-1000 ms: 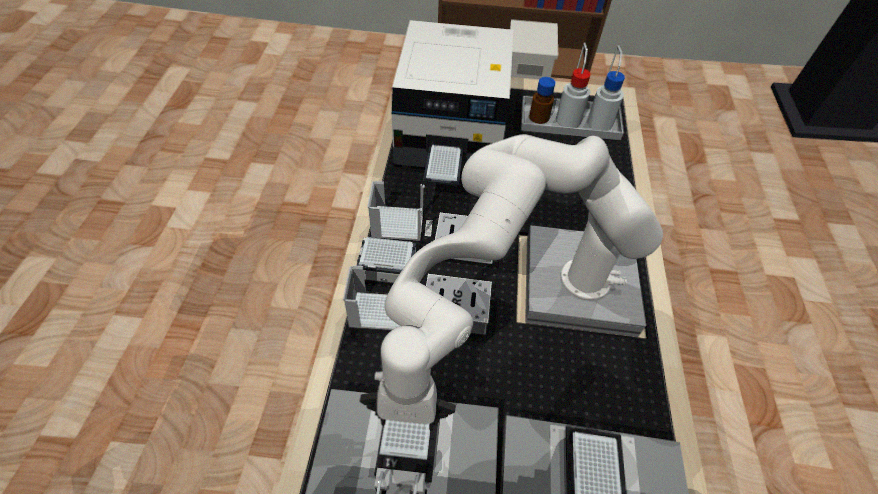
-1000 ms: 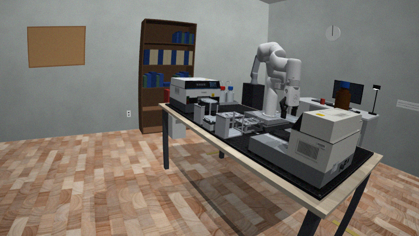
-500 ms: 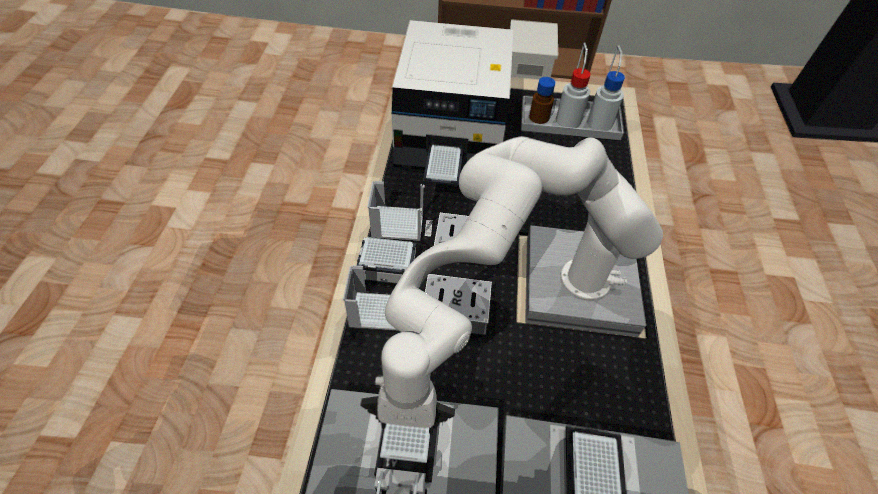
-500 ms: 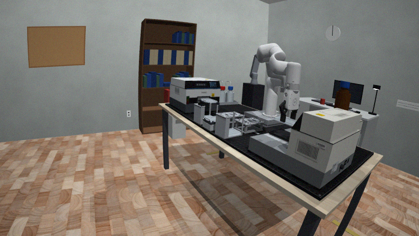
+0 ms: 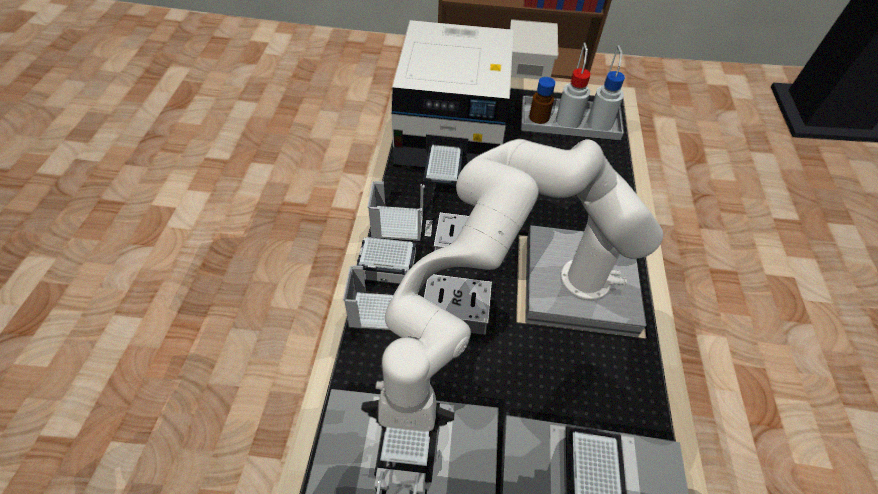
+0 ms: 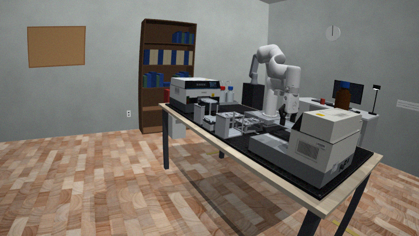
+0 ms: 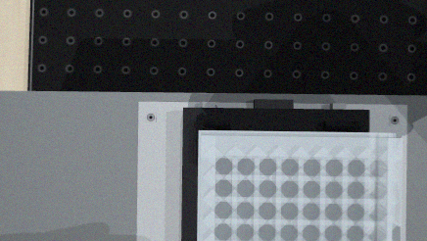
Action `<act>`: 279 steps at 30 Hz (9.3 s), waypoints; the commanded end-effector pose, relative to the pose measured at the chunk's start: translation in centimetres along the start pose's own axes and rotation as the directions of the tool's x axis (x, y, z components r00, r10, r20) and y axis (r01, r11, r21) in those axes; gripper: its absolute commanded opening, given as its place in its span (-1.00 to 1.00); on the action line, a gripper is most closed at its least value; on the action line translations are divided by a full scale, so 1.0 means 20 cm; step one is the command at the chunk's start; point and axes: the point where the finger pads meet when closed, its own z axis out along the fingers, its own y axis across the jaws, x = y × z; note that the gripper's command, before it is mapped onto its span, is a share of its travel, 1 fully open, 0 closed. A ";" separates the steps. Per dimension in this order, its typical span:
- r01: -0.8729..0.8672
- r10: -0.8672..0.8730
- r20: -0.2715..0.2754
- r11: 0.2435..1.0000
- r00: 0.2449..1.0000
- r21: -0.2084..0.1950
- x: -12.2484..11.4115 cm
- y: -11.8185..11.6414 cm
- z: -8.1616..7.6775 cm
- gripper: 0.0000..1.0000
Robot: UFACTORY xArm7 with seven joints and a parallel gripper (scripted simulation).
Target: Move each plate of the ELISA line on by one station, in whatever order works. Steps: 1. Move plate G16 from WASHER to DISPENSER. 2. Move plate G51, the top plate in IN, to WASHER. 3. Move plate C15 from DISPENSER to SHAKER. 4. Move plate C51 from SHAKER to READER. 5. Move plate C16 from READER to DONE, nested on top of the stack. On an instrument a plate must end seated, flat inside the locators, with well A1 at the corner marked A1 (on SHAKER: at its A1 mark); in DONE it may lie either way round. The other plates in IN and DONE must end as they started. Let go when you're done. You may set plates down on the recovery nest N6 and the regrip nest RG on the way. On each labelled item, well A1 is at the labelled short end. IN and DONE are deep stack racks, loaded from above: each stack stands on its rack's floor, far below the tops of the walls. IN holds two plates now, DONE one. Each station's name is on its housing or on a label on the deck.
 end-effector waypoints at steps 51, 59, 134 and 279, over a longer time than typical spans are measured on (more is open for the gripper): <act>0.000 0.000 0.005 1.000 1.000 0.004 -0.01 -0.01 0.16 -1.00; 0.000 0.000 0.005 1.000 1.000 0.004 -0.01 -0.01 0.16 -1.00; 0.000 0.000 0.005 1.000 1.000 0.004 -0.01 -0.01 0.21 1.00; 0.000 0.000 0.004 1.000 1.000 0.005 0.34 0.02 -0.33 1.00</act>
